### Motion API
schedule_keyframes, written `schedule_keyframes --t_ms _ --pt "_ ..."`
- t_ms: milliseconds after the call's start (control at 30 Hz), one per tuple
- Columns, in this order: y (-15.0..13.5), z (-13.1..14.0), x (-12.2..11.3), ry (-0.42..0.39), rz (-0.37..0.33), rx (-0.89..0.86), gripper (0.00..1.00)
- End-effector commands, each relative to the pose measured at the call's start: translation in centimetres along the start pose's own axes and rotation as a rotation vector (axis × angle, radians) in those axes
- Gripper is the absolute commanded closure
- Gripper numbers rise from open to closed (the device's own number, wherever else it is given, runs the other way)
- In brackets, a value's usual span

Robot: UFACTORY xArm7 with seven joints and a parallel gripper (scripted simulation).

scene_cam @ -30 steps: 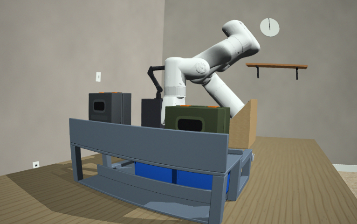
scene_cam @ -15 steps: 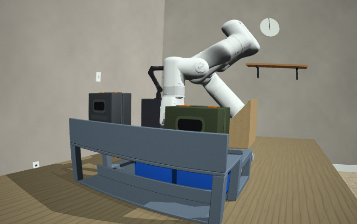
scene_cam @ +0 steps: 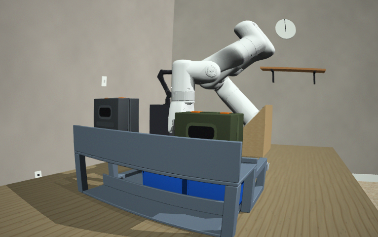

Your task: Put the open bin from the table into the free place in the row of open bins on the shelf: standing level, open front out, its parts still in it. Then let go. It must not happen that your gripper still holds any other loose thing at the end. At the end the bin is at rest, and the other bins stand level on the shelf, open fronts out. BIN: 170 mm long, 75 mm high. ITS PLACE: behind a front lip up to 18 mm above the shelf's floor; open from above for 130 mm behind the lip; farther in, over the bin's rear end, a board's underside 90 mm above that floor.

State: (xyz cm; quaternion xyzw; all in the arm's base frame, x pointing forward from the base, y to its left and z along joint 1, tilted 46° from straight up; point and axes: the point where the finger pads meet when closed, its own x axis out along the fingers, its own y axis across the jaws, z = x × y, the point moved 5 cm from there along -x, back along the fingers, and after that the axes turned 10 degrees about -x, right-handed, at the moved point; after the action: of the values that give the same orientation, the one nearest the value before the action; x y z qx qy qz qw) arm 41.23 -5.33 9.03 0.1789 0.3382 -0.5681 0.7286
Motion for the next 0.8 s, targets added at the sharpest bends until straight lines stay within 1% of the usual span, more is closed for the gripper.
schedule_keyframes --t_ms 0,367,533,767 --pt "0.72 0.12 -0.14 0.0 0.004 0.0 1.0" --pt "0.72 0.12 -0.14 0.0 0.004 0.0 1.0" --pt "1.7 0.29 -0.15 0.0 0.004 0.0 1.0" --pt "1.7 0.29 -0.15 0.0 0.004 0.0 1.0"
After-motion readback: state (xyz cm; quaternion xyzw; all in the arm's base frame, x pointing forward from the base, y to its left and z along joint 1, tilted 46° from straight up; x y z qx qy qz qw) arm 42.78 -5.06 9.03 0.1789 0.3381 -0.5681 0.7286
